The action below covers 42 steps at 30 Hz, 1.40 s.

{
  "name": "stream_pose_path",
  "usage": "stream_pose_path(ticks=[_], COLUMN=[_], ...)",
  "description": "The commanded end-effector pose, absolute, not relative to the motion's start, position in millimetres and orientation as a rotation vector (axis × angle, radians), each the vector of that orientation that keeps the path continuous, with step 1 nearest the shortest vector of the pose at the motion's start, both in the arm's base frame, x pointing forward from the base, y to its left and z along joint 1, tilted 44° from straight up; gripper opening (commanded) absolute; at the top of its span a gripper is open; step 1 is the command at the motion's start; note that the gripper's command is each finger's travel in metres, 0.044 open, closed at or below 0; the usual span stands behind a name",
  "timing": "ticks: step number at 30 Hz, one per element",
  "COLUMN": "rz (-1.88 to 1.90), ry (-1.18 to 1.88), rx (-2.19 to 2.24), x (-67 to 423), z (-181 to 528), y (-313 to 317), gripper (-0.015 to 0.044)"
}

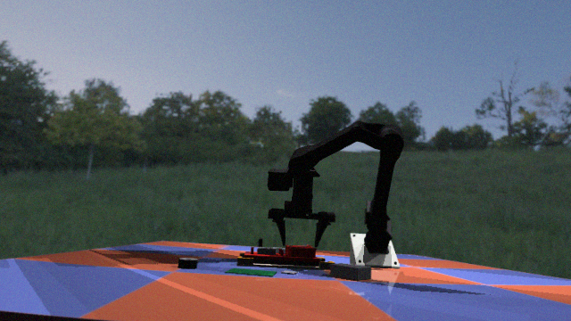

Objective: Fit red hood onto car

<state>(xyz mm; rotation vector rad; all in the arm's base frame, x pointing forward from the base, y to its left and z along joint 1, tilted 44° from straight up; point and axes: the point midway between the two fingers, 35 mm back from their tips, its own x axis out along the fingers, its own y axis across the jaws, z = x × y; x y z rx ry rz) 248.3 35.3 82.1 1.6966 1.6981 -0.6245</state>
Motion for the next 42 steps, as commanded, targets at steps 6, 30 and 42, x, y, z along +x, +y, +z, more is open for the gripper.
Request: stream_pose_path(ticks=[6, 30, 42], rz=[-0.625, -0.624, -0.623], ry=[1.699, 1.7, 1.697], rx=[1.702, 1.703, 1.697], x=[248.4, 248.8, 249.1], z=[78.7, 70.2, 71.3], y=[38.9, 47.2, 45.8], gripper=[0.044, 0.044, 0.0288])
